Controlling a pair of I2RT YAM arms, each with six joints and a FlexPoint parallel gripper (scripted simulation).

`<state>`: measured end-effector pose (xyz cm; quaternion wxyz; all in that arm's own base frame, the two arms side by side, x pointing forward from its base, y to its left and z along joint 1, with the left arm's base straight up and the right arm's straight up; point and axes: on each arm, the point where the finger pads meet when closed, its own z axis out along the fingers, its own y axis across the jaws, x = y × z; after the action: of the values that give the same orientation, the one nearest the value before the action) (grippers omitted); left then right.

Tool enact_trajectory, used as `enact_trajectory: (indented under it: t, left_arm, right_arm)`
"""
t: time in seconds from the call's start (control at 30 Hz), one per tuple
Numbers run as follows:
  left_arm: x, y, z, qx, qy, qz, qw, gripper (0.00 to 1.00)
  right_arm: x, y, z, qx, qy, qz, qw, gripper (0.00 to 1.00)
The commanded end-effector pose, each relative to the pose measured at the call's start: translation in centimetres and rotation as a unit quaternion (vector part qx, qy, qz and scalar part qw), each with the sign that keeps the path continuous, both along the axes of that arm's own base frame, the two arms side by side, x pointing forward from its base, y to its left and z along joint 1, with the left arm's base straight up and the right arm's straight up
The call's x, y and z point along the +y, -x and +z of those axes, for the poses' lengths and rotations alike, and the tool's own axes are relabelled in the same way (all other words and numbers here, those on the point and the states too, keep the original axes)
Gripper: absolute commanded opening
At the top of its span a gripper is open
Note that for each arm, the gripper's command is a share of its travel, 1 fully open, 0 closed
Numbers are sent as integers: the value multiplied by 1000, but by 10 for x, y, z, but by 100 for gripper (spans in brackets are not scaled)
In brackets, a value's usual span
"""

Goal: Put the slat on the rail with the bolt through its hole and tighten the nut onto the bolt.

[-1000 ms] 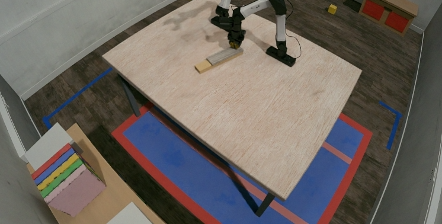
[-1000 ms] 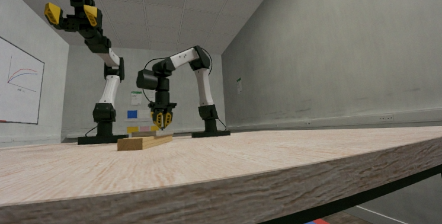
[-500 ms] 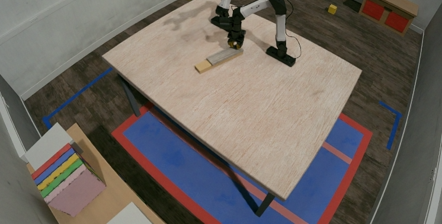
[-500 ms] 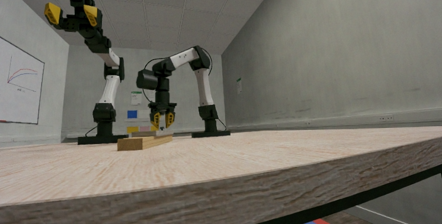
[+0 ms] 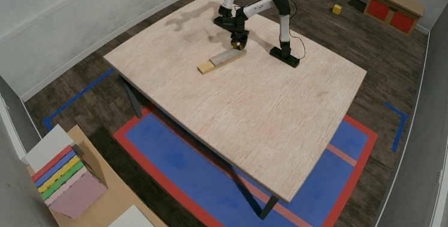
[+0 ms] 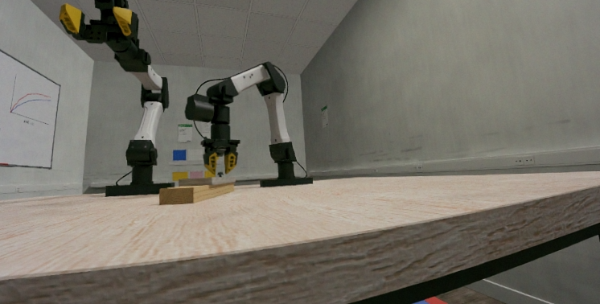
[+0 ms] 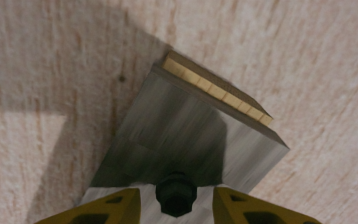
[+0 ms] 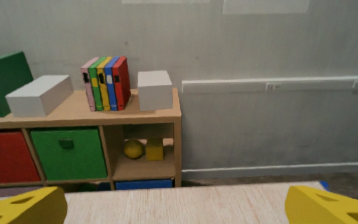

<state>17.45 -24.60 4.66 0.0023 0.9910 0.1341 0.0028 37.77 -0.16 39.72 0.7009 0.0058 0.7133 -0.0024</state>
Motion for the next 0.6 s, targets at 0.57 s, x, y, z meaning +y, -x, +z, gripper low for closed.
enact_trajectory:
  t: [0.57]
  left_arm:
    - [-3,-1,4,-4,7,-1,1000,36]
  right_arm:
    - [49,-44,-57,145,-66,47,986,100]
